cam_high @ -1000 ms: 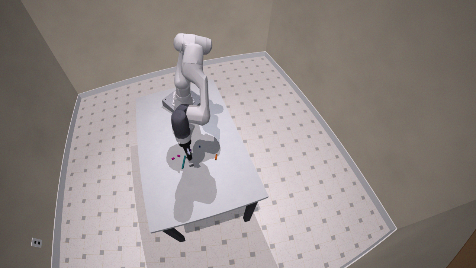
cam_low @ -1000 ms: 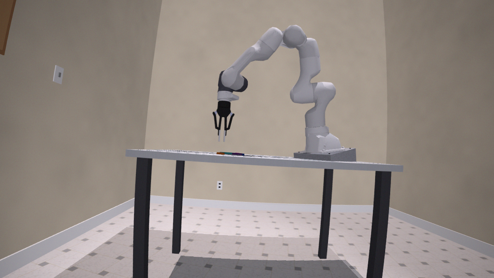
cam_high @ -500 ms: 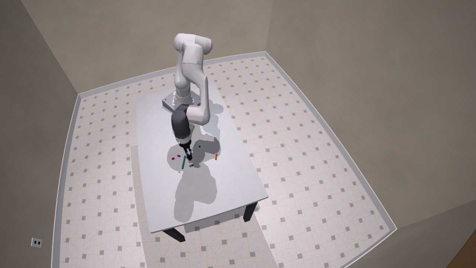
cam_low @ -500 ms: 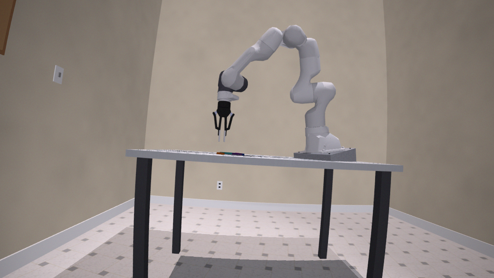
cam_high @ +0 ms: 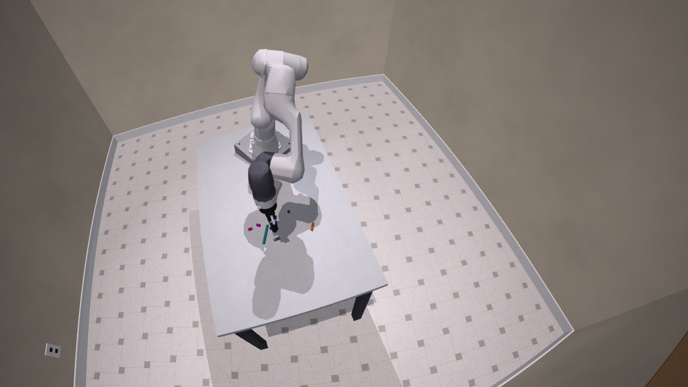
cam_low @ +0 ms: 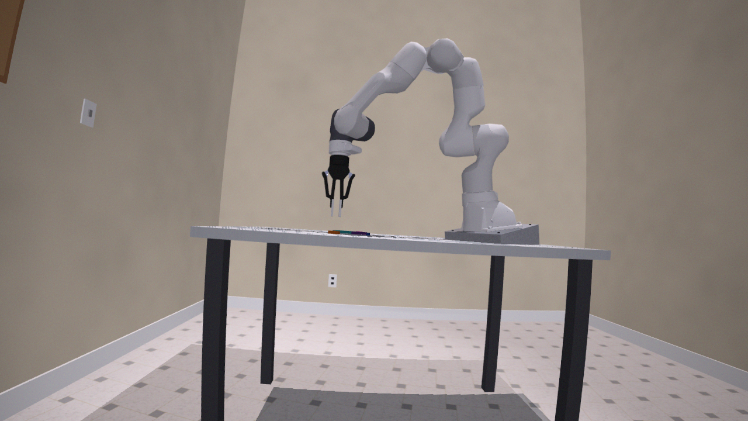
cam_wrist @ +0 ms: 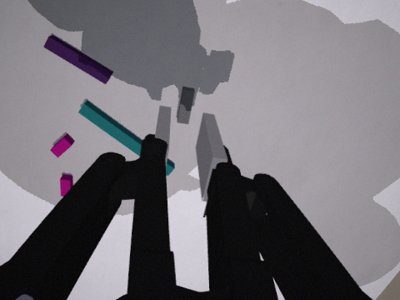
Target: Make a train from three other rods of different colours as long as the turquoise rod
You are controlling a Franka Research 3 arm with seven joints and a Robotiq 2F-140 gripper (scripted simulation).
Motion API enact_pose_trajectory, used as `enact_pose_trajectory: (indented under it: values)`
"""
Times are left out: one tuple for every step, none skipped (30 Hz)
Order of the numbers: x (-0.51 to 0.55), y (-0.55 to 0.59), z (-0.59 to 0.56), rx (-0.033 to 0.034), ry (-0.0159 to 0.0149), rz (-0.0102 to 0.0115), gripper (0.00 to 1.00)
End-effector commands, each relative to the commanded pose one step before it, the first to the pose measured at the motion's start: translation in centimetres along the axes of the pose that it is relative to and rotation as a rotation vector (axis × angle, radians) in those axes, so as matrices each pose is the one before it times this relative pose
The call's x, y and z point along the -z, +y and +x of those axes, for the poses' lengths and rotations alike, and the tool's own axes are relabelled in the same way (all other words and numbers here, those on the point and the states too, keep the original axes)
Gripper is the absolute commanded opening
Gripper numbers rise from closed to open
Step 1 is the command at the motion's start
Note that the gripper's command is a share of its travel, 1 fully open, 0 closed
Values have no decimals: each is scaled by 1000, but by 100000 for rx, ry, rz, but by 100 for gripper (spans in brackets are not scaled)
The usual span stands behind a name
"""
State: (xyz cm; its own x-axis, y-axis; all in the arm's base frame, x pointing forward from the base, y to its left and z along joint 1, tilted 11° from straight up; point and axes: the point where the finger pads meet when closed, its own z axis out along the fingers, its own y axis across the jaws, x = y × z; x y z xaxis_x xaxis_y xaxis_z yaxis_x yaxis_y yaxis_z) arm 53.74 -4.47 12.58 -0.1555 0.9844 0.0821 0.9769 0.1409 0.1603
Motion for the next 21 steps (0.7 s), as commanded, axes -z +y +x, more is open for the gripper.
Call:
enact_pose_trajectory:
  values:
    - [-337,177,-102,732,-107,-419,15]
    - [0,0,0,0,0,0,15]
    - [0,0,0,0,0,0,15]
    - [-128,2,-2,-1,2,3,15]
    - [-134,2,-2,-1,2,2,15]
    - [-142,6,-2,3,-3,-4,15]
    - [-148,3,-2,0,0,1,15]
    - [-152,1,-2,-3,4,6,15]
    - [-159,7,-2,3,-4,-5,15]
    - [-163,4,-2,0,0,0,15]
    - [-167,1,-2,-3,4,5,15]
    - [-171,7,-2,3,-4,-5,15]
    - [-173,4,-2,0,1,1,15]
    - [-175,2,-2,-2,2,3,15]
    - [-176,6,-2,2,-3,-3,15]
    - [-175,3,-2,-1,1,2,15]
    - [-173,4,-2,0,0,1,15]
    - [-171,5,-2,1,-2,-2,15]
    - [0,0,0,0,0,0,15]
    - [0,0,0,0,0,0,15]
    - [-167,2,-2,-2,2,2,15]
